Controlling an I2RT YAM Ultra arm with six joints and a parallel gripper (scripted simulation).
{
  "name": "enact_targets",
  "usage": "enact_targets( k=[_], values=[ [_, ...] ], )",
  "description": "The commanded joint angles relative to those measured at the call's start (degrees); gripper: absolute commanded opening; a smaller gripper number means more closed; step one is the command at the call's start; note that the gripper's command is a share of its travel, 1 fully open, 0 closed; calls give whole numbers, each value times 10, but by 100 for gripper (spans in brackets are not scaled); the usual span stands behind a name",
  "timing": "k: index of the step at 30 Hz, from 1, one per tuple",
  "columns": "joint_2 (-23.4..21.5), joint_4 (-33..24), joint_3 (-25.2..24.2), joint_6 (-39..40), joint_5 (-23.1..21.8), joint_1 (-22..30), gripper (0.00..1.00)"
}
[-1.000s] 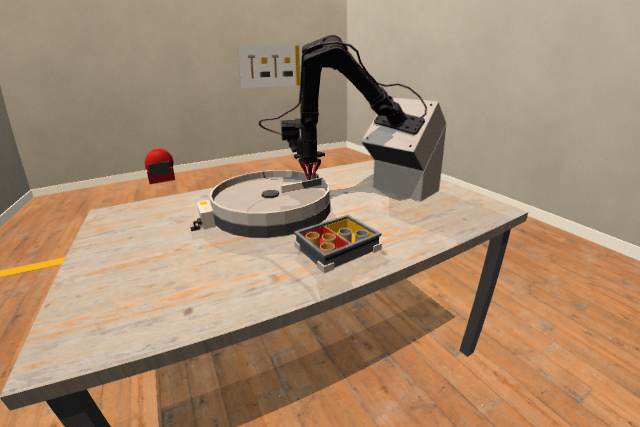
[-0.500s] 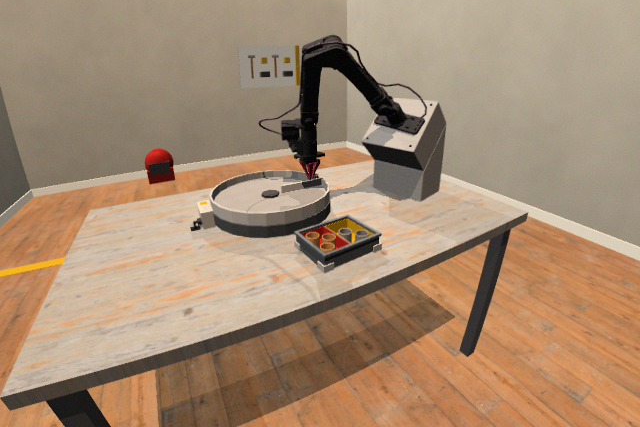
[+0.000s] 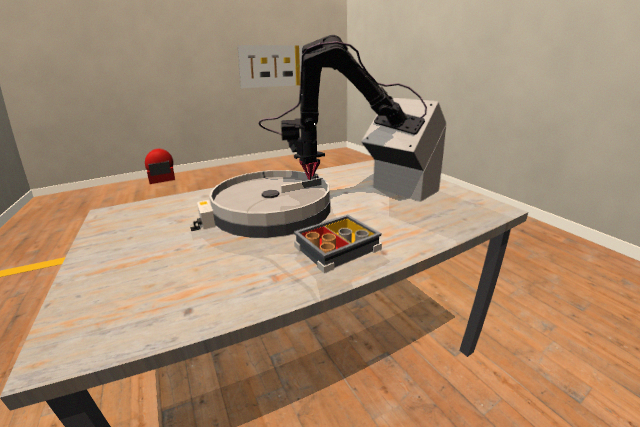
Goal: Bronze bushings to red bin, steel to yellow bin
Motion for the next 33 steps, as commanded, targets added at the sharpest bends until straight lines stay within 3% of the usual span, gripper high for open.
enact_targets(
  k=[1, 23, 33],
  values=[
    [-5, 1, 6, 2, 11, -6, 0],
    [-5, 0, 6, 1, 11, -6, 0],
    [-56, -55, -5, -25, -11, -31, 0]
  ],
)
